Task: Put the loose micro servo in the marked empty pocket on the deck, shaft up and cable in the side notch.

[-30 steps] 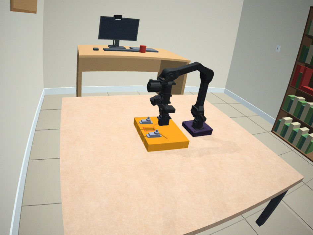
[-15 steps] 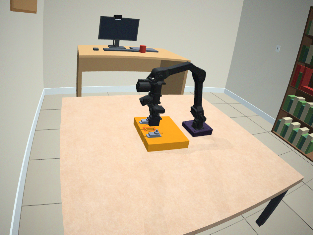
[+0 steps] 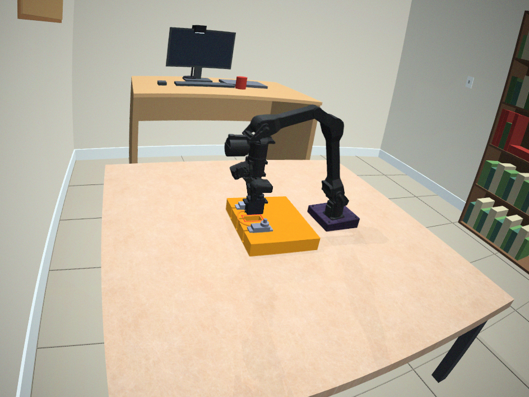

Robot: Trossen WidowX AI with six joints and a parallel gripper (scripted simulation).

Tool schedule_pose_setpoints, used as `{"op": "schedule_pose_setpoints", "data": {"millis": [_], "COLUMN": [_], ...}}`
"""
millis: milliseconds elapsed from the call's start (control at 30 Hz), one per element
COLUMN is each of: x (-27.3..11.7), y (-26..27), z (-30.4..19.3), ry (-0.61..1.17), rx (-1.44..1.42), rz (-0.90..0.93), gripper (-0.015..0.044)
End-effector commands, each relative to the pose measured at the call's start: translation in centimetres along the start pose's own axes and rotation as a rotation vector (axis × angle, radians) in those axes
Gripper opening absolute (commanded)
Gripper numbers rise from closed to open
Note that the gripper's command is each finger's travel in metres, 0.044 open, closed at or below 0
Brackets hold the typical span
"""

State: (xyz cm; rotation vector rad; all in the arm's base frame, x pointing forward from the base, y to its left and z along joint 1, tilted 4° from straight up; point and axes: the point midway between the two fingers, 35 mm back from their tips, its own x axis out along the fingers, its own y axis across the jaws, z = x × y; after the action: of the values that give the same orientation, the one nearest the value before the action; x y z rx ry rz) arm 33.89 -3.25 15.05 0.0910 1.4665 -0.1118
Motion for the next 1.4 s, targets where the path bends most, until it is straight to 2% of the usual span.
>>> {"op": "schedule_pose_setpoints", "data": {"millis": [0, 1367], "x": [0.5, 3.4], "y": [0.1, 0.1], "z": [0.1, 0.1], "ry": [-0.002, -0.002], "rx": [-0.005, -0.005], "rz": [0.005, 0.005], "gripper": [0.0000, 0.0000]}}
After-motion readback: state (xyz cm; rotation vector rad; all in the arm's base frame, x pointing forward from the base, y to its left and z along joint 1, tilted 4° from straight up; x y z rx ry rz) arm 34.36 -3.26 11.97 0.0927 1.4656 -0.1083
